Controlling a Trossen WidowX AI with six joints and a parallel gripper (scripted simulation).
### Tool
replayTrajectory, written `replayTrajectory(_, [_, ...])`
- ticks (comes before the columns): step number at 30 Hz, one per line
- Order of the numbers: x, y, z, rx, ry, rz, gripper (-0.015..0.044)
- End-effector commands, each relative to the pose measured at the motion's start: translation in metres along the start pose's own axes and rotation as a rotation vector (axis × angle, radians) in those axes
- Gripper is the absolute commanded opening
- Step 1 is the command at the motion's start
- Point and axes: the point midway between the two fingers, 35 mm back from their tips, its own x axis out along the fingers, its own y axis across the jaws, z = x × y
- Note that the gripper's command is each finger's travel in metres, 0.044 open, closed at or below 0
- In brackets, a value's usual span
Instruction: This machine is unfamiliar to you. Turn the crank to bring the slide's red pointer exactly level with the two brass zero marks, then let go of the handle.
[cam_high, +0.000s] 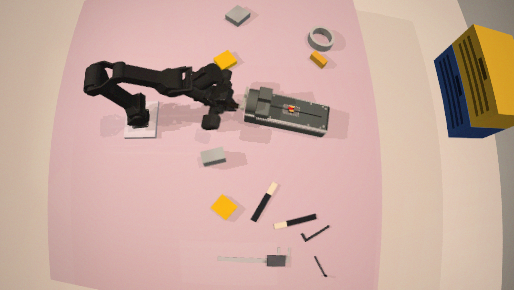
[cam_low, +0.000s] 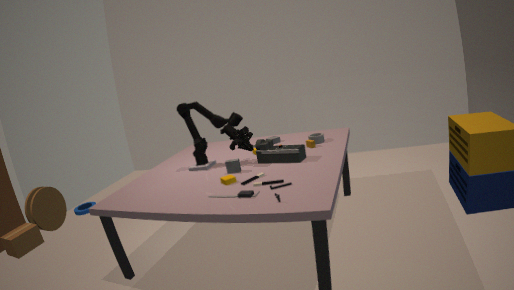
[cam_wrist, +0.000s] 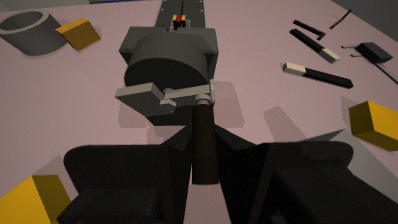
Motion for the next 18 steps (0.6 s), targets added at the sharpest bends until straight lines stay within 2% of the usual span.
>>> replayTrajectory(1, [0.007, -0.002, -0.007, -0.002, 0.014, -0.007, 0.0])
replayTrajectory(18, [0.019, 0.004, -0.019, -0.002, 0.014, -0.007, 0.0])
